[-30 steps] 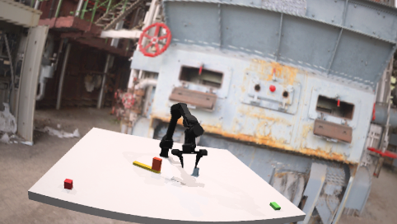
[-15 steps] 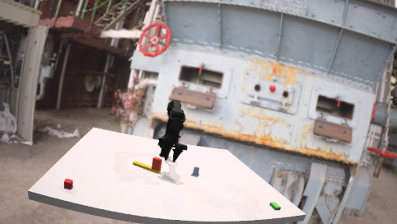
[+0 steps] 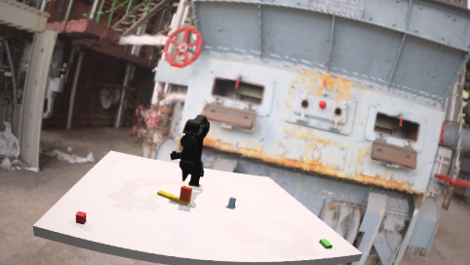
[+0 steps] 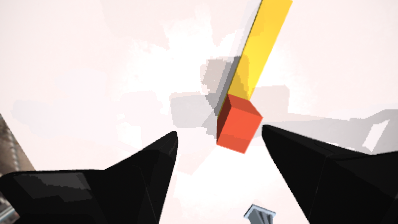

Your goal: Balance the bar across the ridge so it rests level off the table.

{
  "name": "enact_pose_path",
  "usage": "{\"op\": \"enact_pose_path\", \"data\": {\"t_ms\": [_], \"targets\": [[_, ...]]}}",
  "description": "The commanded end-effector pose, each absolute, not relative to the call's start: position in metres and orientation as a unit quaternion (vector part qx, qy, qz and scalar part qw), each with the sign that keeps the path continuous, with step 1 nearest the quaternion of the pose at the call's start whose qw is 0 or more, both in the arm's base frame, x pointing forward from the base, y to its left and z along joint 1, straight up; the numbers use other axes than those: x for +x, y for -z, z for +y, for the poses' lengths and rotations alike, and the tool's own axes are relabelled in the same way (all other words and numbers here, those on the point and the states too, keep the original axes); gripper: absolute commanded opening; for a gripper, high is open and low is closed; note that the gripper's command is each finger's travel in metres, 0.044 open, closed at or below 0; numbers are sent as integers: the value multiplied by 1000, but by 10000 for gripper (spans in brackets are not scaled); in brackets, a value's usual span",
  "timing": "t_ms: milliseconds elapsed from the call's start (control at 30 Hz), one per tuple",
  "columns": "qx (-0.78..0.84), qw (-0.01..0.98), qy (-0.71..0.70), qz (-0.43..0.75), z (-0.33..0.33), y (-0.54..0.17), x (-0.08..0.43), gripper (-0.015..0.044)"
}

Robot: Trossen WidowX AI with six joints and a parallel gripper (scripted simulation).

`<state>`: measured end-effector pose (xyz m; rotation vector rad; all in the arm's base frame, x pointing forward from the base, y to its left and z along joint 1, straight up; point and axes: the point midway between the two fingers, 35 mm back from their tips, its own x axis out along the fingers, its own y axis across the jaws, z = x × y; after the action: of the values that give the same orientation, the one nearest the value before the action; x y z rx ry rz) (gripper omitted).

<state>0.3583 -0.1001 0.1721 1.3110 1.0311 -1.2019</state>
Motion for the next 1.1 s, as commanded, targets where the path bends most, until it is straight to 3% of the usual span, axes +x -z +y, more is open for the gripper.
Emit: {"op": "enact_pose_path", "data": {"t_ms": [0,200,467,1067], "targets": [[579,462,540,399,-114,-181,342,315],[613,376,597,355,-134,-190,316,315],[614,374,599,354,-135,-180,317,315],[613,374,599,354,-136,-77,318,315]]}}
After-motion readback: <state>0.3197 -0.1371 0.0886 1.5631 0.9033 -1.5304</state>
